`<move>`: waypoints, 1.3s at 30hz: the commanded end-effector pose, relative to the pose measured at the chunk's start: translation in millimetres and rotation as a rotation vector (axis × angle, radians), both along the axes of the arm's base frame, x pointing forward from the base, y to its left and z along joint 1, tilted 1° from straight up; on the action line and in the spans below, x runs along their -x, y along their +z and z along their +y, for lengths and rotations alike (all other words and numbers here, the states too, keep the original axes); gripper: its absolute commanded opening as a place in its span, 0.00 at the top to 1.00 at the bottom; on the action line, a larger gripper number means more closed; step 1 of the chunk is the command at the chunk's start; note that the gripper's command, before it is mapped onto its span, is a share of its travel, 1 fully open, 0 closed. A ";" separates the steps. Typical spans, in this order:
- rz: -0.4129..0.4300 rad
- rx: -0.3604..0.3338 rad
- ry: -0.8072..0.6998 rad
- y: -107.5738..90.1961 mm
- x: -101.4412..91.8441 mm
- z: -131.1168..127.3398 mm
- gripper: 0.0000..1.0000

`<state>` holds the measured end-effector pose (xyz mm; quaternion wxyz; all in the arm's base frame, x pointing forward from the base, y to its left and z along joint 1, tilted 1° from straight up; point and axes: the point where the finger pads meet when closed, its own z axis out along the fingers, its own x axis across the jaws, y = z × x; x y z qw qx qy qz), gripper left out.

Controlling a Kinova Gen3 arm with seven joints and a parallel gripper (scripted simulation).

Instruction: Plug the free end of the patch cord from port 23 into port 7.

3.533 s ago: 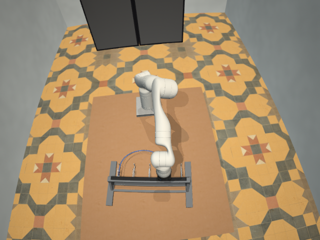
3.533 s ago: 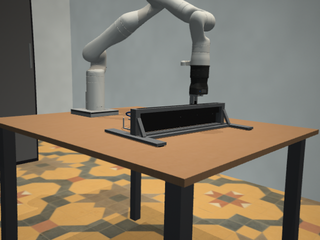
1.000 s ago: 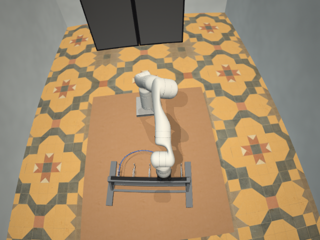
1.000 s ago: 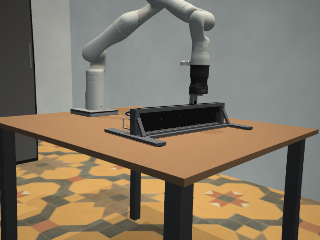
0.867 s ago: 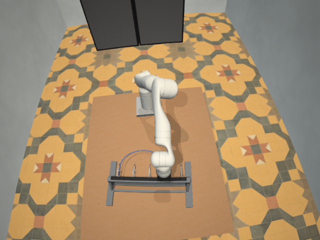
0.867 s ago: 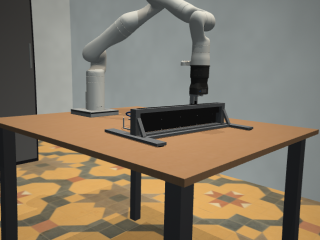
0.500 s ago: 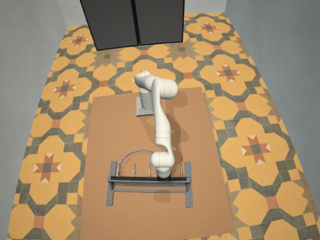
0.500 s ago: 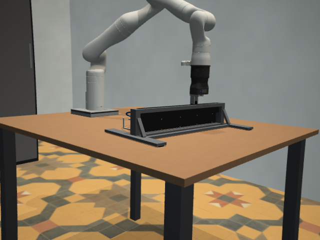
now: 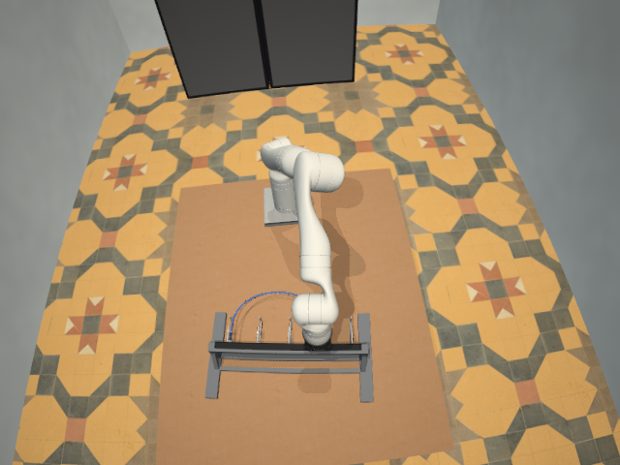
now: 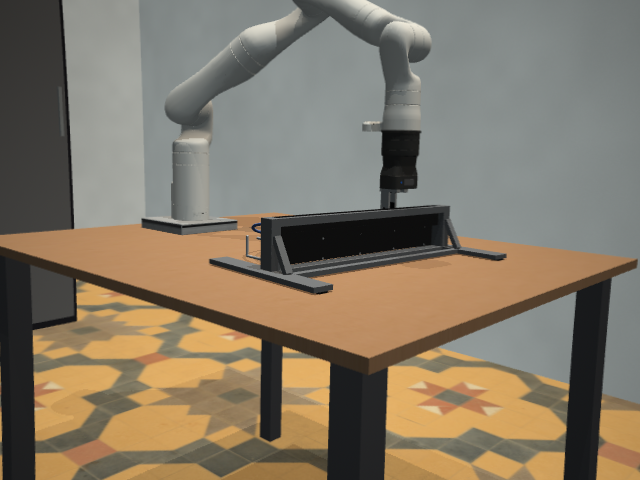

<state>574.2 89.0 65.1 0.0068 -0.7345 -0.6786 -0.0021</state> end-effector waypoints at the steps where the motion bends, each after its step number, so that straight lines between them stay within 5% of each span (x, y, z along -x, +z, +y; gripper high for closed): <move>1: -0.024 0.004 -0.019 2.9 -9.7 -5.7 1.00; 11: -0.024 0.004 -0.019 3.0 -9.4 -5.8 1.00; 12: -0.005 -0.005 -0.010 0.0 -1.1 -0.1 0.27; 39: -0.008 -0.004 -0.007 1.0 -1.8 -0.6 0.27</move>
